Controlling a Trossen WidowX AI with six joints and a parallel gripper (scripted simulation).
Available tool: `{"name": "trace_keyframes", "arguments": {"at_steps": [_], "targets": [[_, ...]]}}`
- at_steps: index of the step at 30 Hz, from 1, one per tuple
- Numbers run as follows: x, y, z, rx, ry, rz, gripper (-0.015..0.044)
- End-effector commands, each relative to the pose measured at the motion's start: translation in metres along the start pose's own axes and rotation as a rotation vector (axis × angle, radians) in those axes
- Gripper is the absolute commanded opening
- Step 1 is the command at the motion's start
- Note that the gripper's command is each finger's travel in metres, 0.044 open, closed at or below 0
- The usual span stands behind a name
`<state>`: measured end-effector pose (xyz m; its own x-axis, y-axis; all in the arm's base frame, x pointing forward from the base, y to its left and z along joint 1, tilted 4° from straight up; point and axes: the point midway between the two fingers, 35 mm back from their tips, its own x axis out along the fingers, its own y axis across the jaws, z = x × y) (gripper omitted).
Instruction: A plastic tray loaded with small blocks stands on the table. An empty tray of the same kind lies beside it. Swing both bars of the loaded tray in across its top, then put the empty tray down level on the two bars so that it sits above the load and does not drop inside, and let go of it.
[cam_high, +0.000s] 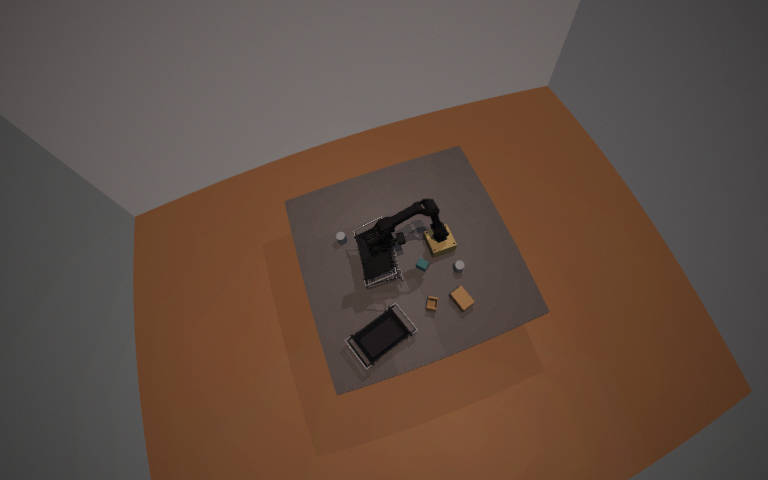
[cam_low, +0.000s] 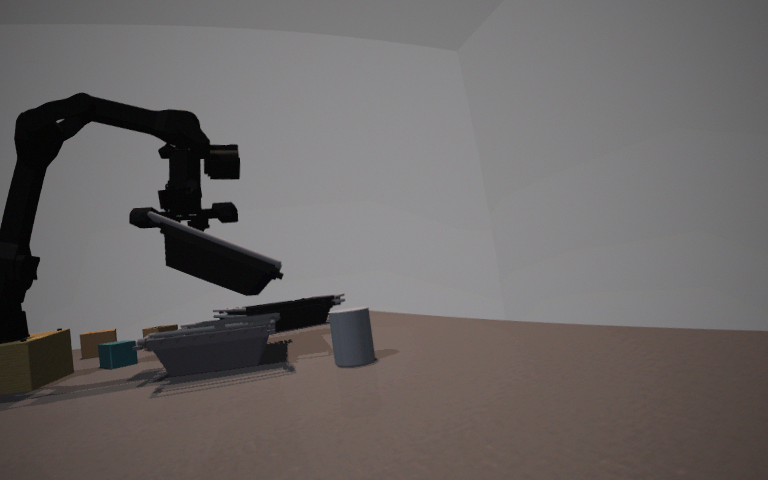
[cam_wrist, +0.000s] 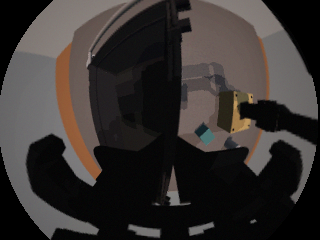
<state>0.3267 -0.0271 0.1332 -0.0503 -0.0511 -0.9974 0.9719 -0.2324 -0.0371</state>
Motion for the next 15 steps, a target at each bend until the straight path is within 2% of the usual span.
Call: {"name": "trace_keyframes", "arguments": {"at_steps": [1,15], "targets": [[-0.005,0.004,0.000,0.006,-0.001,0.024,0.0000],[0.013,0.004,0.000,0.006,-0.001,0.024,0.0000]]}}
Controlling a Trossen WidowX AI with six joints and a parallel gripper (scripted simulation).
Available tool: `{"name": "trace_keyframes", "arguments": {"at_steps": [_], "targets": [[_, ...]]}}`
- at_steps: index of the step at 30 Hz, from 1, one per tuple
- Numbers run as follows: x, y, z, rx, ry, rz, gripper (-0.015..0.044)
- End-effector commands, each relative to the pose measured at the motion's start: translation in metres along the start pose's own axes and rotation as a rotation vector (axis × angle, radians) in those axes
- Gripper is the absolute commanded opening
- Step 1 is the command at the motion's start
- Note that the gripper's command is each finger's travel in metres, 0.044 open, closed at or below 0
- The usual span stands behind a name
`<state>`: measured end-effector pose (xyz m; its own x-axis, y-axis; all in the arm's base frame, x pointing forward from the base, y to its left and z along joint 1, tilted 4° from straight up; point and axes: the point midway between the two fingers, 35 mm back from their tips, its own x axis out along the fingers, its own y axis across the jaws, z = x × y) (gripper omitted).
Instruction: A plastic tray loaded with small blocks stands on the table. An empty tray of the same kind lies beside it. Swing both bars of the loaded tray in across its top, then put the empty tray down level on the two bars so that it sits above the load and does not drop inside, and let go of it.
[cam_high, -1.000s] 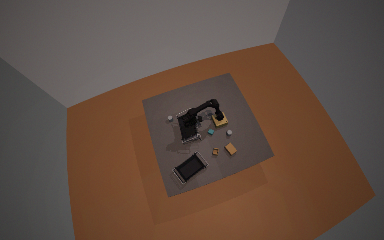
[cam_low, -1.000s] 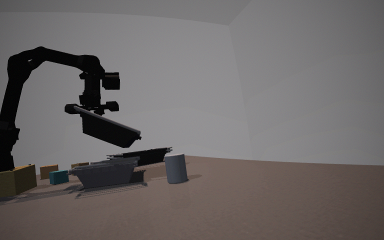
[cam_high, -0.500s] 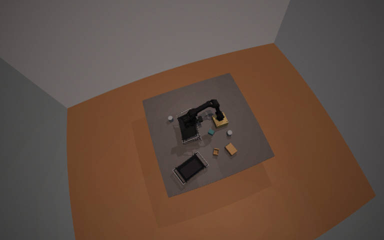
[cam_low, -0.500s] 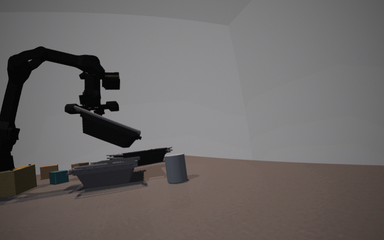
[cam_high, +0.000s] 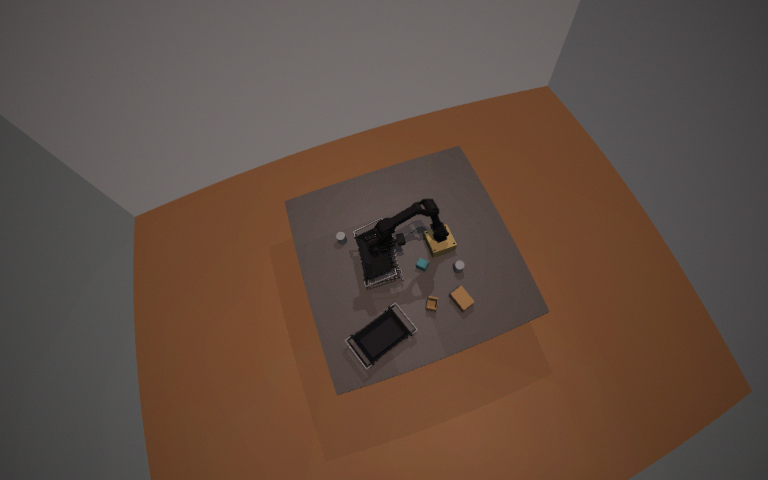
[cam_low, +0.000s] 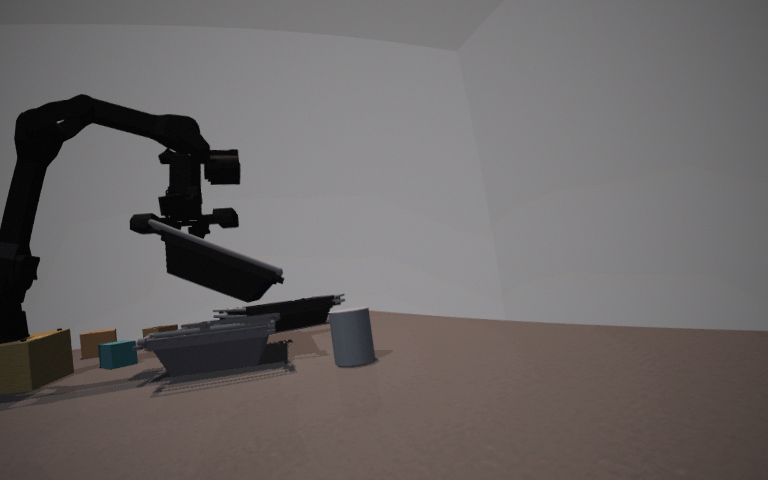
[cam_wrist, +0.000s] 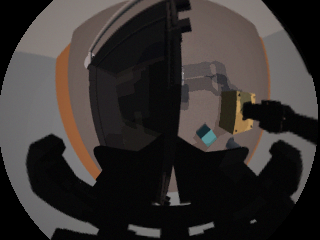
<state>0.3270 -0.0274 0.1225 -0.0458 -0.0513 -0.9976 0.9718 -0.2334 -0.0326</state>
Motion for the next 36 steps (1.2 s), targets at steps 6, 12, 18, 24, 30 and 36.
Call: {"name": "trace_keyframes", "arguments": {"at_steps": [6,12,18,24,30,36], "targets": [[0.012,0.003,0.000,0.005,-0.001,0.020,0.0000],[0.021,0.002,0.000,0.005,-0.002,0.020,0.0000],[0.029,0.001,0.000,0.005,-0.002,0.019,0.0000],[0.034,-0.001,0.000,0.005,-0.002,0.019,0.0000],[0.037,-0.007,-0.001,0.005,-0.002,0.019,0.0000],[0.041,-0.009,-0.001,0.005,-0.002,0.019,0.0000]]}}
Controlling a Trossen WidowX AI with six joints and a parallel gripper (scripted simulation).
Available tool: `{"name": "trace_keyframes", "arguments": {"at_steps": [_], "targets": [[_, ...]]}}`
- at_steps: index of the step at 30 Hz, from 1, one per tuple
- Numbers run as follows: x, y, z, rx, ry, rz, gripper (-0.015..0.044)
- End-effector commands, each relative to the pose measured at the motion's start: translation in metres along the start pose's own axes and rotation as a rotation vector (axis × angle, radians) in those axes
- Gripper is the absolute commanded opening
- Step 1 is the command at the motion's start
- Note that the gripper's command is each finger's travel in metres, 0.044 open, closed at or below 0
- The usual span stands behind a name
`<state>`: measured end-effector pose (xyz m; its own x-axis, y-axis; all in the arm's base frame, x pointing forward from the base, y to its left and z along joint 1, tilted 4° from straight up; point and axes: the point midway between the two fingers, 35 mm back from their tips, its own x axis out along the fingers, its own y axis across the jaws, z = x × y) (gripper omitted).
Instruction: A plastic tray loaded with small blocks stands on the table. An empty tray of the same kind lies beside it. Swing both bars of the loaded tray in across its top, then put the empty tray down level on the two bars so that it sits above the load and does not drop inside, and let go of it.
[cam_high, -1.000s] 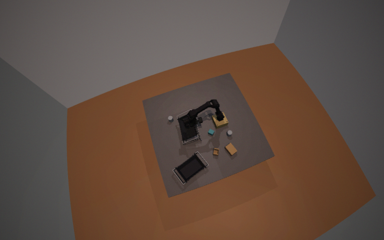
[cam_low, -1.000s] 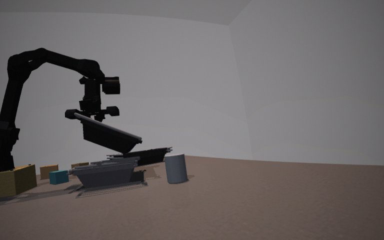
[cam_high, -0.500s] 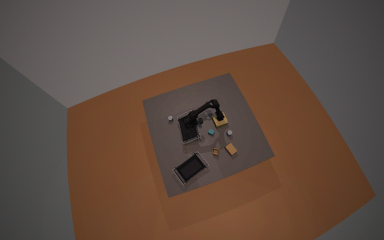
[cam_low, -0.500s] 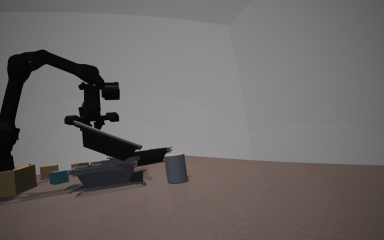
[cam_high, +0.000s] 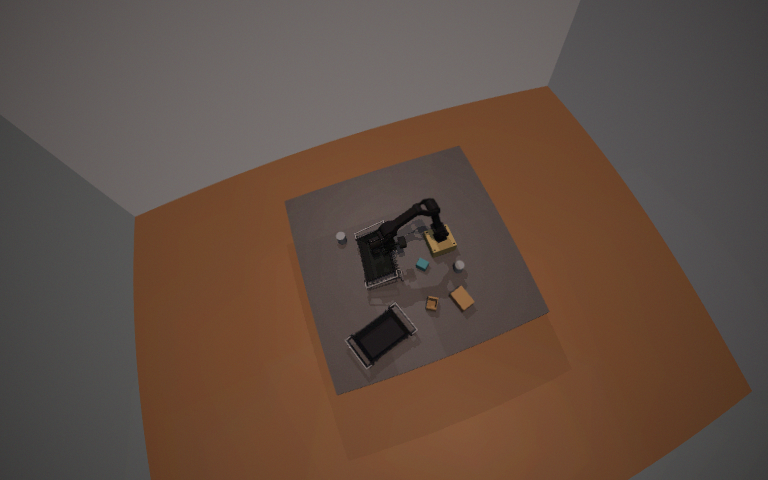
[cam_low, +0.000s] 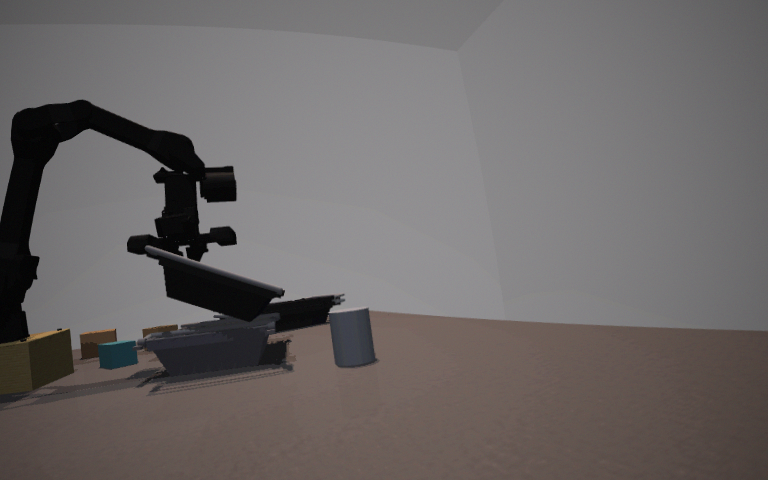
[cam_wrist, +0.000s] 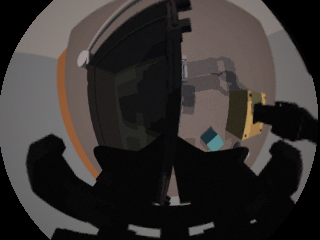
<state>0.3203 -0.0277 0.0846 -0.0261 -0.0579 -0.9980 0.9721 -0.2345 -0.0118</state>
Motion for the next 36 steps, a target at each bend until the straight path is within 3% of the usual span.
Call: {"name": "trace_keyframes", "arguments": {"at_steps": [1,36], "targets": [[0.003,-0.005,0.000,0.003,0.000,-0.002,0.0000],[0.022,-0.015,0.000,0.003,0.000,-0.003,0.0000]]}}
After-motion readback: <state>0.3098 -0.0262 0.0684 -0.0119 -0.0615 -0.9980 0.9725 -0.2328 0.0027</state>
